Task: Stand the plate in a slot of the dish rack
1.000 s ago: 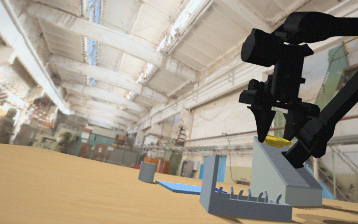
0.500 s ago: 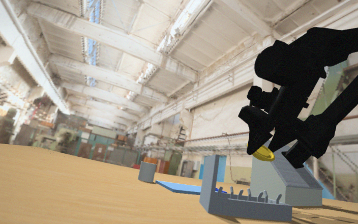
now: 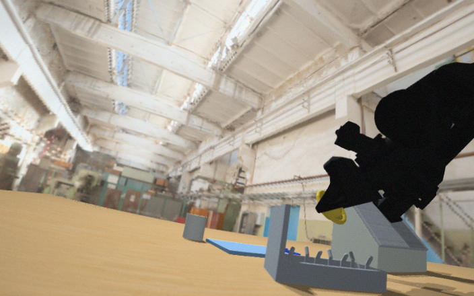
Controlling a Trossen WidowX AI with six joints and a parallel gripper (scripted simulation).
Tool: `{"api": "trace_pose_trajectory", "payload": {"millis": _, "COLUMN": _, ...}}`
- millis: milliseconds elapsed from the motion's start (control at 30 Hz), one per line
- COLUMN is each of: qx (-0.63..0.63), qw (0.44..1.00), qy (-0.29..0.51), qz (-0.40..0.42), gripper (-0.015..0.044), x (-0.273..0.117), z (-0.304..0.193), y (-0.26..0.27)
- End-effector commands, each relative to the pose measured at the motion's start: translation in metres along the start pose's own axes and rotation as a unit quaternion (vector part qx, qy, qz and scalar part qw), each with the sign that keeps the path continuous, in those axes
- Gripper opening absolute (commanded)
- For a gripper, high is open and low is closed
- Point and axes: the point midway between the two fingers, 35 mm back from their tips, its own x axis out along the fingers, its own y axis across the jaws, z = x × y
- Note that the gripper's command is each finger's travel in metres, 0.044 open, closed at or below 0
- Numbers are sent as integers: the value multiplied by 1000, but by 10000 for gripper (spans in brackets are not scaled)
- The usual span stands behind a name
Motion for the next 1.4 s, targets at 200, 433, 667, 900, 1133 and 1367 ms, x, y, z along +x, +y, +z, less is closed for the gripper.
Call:
{"api": "trace_pose_trajectory", "payload": {"millis": 200, "qx": -41, "qw": 993, "qy": -94, "qz": 66, "gripper": 0, "x": 4, "z": -8, "y": 10}}
{"api": "trace_pose_trajectory", "payload": {"millis": 433, "qx": -61, "qw": 980, "qy": -149, "qz": 120, "gripper": 0, "x": 2, "z": -14, "y": 18}}
{"api": "trace_pose_trajectory", "payload": {"millis": 667, "qx": -73, "qw": 961, "qy": -197, "qz": 178, "gripper": 0, "x": -4, "z": -22, "y": 24}}
{"api": "trace_pose_trajectory", "payload": {"millis": 900, "qx": -78, "qw": 938, "qy": -237, "qz": 239, "gripper": 0, "x": -13, "z": -31, "y": 27}}
{"api": "trace_pose_trajectory", "payload": {"millis": 1133, "qx": -76, "qw": 912, "qy": -269, "qz": 300, "gripper": 0, "x": -25, "z": -40, "y": 28}}
{"api": "trace_pose_trajectory", "payload": {"millis": 1367, "qx": -66, "qw": 884, "qy": -292, "qz": 360, "gripper": 0, "x": -37, "z": -49, "y": 25}}
